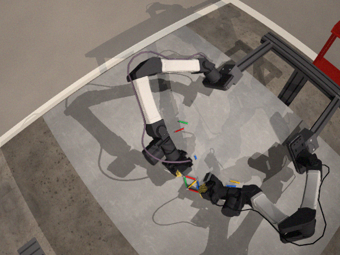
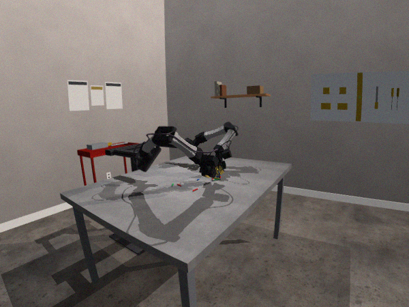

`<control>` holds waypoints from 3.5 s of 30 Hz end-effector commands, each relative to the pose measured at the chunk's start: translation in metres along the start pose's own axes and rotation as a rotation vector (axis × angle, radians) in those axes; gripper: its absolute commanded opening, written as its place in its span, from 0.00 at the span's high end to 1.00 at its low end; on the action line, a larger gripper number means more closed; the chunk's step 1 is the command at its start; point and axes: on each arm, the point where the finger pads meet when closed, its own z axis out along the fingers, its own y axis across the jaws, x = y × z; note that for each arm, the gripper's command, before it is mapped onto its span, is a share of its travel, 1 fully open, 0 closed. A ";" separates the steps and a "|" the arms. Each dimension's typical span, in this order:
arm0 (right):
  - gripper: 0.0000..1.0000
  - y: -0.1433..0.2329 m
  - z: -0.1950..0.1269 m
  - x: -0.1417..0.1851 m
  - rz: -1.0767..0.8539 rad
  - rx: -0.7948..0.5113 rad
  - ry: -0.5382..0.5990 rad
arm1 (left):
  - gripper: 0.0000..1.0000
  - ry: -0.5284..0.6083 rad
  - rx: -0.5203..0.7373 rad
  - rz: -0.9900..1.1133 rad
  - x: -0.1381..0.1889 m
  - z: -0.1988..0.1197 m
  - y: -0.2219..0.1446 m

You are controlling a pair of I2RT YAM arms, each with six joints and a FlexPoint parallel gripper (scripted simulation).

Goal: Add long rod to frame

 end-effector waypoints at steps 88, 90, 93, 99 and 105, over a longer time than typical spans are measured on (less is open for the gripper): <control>1.00 -0.016 0.009 -0.088 -0.059 0.043 -0.151 | 1.00 -0.018 0.025 0.007 -0.001 0.002 -0.010; 1.00 -0.015 0.010 -0.090 -0.059 0.038 -0.139 | 1.00 -0.018 0.025 0.007 -0.001 0.002 -0.010; 1.00 -0.011 0.013 -0.094 -0.056 0.024 -0.120 | 1.00 -0.018 0.025 0.007 -0.001 0.002 -0.010; 1.00 -0.009 0.021 -0.088 -0.041 0.010 -0.084 | 1.00 -0.024 0.029 0.007 -0.002 0.002 -0.011; 1.00 -0.009 0.029 -0.097 -0.046 0.006 -0.084 | 1.00 -0.024 0.029 0.007 -0.002 0.002 -0.011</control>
